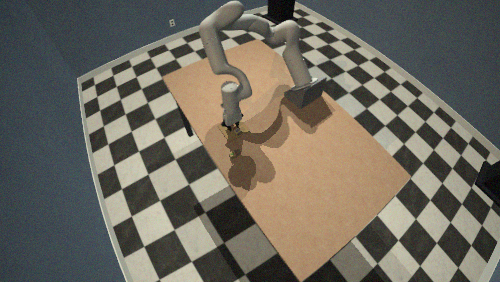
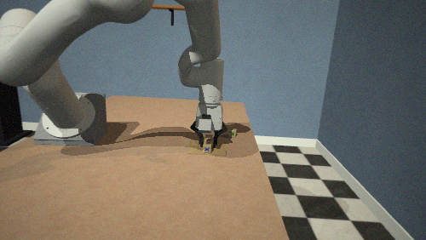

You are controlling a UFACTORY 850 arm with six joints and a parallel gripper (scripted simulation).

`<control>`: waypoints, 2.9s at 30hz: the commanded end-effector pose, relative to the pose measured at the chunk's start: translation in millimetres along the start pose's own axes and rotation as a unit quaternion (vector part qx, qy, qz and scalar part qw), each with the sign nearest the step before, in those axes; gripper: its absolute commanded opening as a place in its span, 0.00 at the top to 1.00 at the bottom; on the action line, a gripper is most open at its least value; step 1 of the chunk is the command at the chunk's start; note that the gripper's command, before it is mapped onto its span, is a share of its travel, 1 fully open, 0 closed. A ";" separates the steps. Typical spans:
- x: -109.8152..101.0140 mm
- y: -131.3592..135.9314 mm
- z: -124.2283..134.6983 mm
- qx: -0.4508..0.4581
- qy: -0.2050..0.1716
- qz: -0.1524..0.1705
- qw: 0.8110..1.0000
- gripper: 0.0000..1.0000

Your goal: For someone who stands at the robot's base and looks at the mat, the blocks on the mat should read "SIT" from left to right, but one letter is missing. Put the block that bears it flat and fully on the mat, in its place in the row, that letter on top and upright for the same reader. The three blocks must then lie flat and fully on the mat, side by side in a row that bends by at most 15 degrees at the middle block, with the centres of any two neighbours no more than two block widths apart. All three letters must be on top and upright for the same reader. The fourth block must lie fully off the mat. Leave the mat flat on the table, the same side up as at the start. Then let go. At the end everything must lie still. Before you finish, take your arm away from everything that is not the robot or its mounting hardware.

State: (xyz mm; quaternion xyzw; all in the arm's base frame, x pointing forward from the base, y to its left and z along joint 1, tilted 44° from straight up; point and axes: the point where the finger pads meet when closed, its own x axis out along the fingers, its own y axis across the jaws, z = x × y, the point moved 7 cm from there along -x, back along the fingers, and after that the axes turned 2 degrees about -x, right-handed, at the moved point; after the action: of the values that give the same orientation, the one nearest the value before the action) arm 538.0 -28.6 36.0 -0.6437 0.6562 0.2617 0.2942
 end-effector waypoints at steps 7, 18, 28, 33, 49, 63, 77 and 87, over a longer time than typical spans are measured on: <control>-2.4 -0.6 0.0 0.000 0.000 -0.001 1.000 0.53; -45.1 -0.6 0.0 0.000 0.000 -0.001 1.000 0.53; -82.6 -0.5 0.0 0.000 0.000 -0.001 1.000 0.53; -90.5 -0.5 0.0 0.000 0.000 -0.001 1.000 0.53; -90.7 -0.5 0.0 0.000 0.000 -0.001 1.000 0.00; -95.2 -0.5 0.0 0.000 0.000 -0.001 1.000 0.00; -146.1 -0.4 0.0 0.000 0.000 -0.001 1.000 0.00; -173.8 -0.4 0.0 0.000 0.000 -0.001 1.000 0.00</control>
State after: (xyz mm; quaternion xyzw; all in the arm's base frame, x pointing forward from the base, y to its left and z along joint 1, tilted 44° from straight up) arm 537.7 86.6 156.4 -0.6439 0.6559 0.2616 0.2944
